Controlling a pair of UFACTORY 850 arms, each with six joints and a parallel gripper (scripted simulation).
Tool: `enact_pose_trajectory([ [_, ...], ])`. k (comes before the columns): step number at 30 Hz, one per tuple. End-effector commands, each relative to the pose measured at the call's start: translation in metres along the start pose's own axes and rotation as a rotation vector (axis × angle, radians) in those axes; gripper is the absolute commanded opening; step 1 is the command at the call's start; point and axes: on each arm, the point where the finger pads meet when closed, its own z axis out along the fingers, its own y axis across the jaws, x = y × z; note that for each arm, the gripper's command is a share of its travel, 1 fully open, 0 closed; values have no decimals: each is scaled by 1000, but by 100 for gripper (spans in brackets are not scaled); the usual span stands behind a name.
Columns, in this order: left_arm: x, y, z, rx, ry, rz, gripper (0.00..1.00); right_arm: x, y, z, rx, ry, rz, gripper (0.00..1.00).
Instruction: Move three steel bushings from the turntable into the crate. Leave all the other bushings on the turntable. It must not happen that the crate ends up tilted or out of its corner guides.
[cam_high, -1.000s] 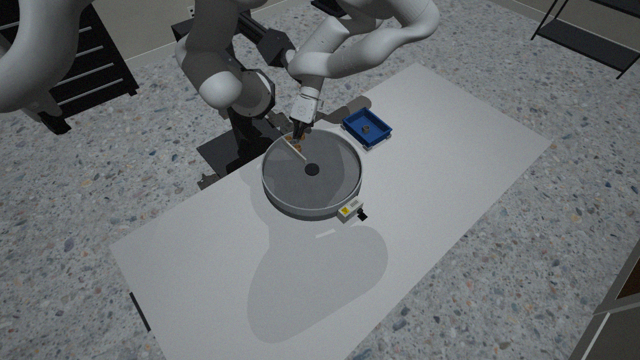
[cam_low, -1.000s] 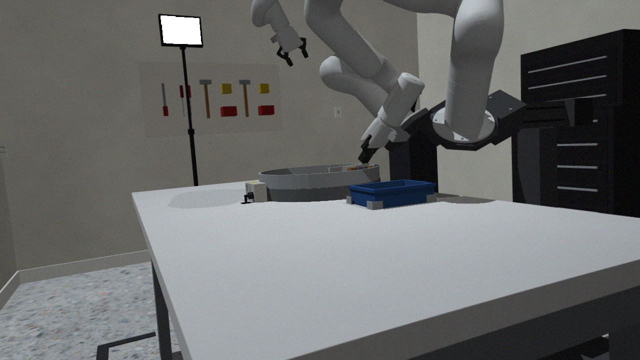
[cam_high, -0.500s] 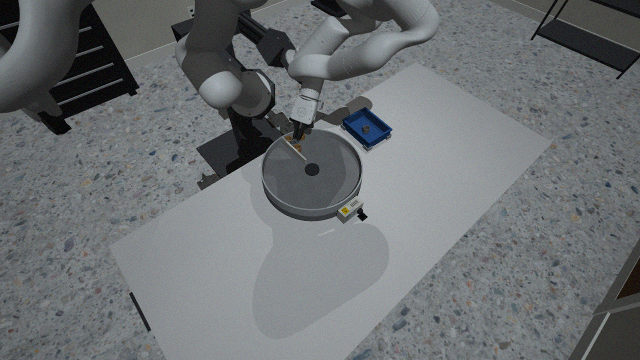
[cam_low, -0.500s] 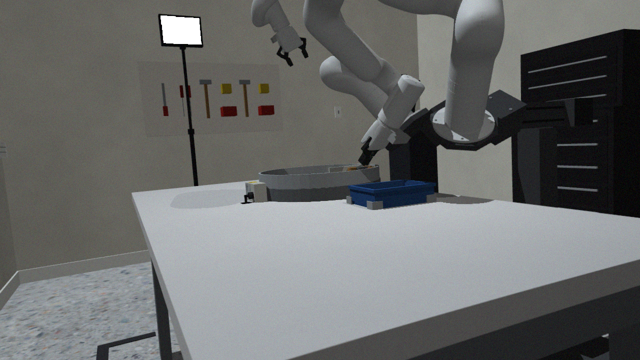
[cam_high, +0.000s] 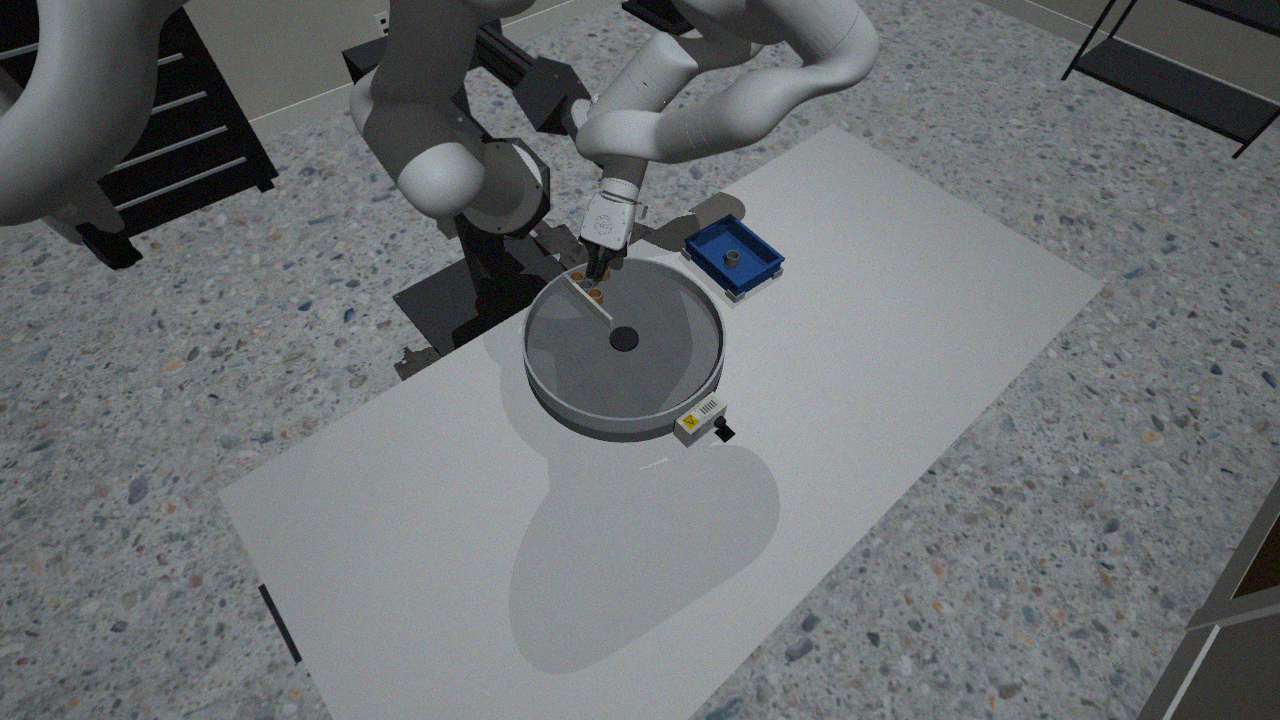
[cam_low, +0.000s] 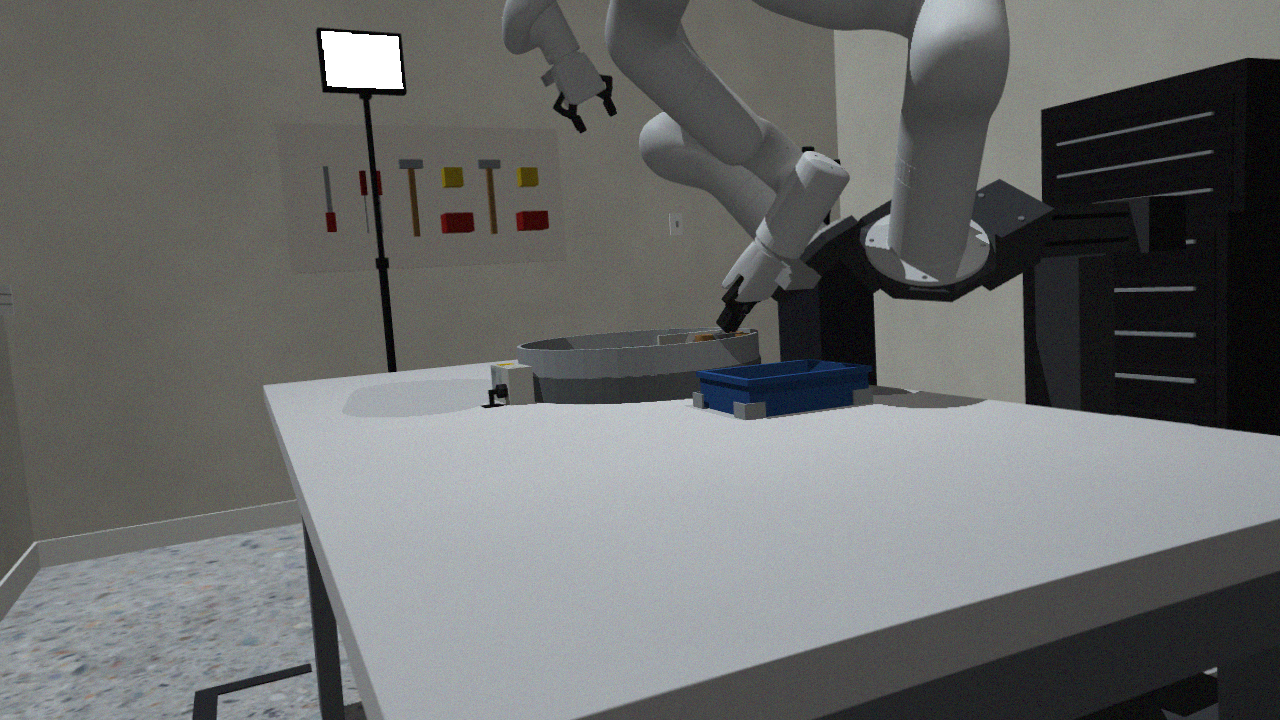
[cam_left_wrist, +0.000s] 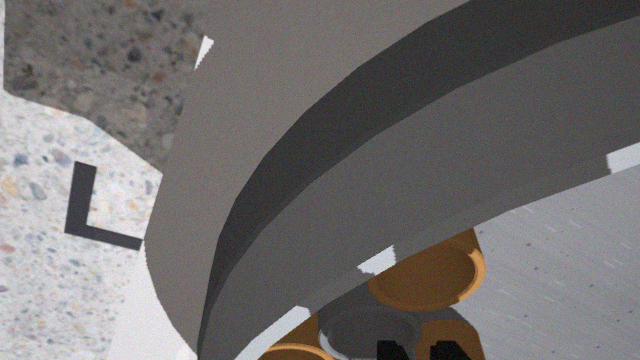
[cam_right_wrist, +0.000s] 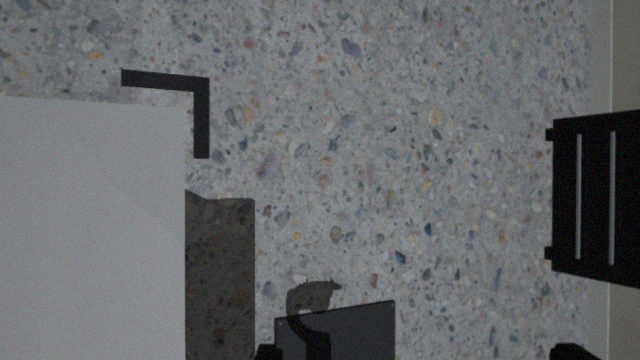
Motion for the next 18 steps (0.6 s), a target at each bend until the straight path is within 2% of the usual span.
enact_pose_trajectory([
  [1,4,0,5,0,-1,0,11,0,0,-1,0,2,0,100],
  [16,5,0,7,0,-1,0,11,0,0,-1,0,2,0,100],
  [17,5,0,7,0,-1,0,0,0,0,-1,0,2,0,100],
  [18,5,0,7,0,-1,0,0,0,0,-1,0,2,0,100],
])
